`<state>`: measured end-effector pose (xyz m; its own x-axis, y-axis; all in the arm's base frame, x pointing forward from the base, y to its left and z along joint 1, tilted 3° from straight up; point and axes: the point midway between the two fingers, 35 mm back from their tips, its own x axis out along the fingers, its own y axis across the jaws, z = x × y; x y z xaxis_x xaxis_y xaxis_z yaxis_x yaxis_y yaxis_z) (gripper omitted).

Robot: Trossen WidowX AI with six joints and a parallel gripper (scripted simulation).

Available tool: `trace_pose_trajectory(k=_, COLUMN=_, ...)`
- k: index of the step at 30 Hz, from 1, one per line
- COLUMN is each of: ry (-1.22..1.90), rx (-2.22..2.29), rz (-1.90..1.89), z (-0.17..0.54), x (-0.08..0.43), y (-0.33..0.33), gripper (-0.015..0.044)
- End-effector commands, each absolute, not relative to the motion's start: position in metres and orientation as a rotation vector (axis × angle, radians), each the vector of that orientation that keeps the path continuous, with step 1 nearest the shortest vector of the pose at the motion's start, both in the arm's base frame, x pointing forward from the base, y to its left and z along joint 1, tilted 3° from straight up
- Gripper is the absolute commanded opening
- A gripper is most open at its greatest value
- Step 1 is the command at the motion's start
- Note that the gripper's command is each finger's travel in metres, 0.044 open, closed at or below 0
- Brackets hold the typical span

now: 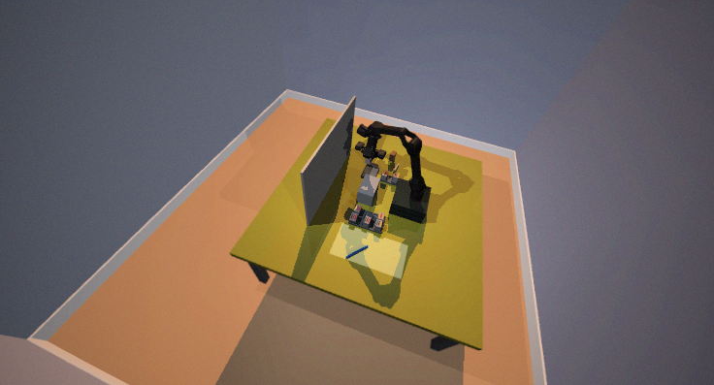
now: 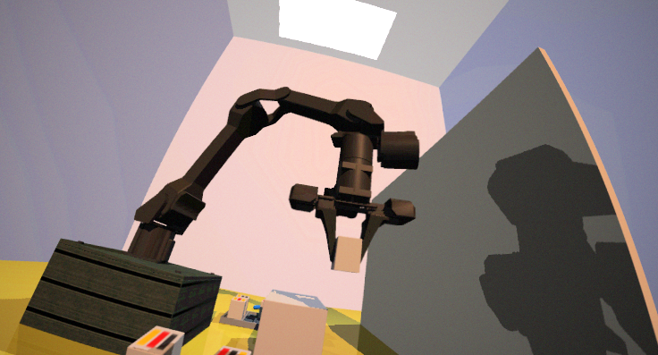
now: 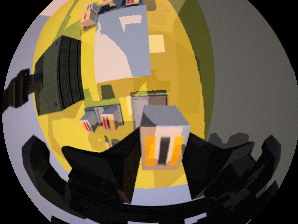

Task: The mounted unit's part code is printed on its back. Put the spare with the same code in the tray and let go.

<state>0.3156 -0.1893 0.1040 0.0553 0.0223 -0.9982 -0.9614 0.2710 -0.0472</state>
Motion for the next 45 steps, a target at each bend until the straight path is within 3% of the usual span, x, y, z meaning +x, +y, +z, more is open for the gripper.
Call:
trace_pose_trajectory(k=1, ry=1.267, rx=-1.021, rz=0.994, z=0.103, x=0.306, y=-0.216, gripper=0.0000)
trace_pose_trajectory(k=8, ry=1.265, rx=-1.029, rz=1.009, z=0.100, x=0.291, y=-0.247, gripper=0.0000)
trace_pose_trajectory(k=45, ry=1.265, rx=-1.030, rz=1.009, z=0.060, x=0.298, y=-0.251, gripper=0.0000)
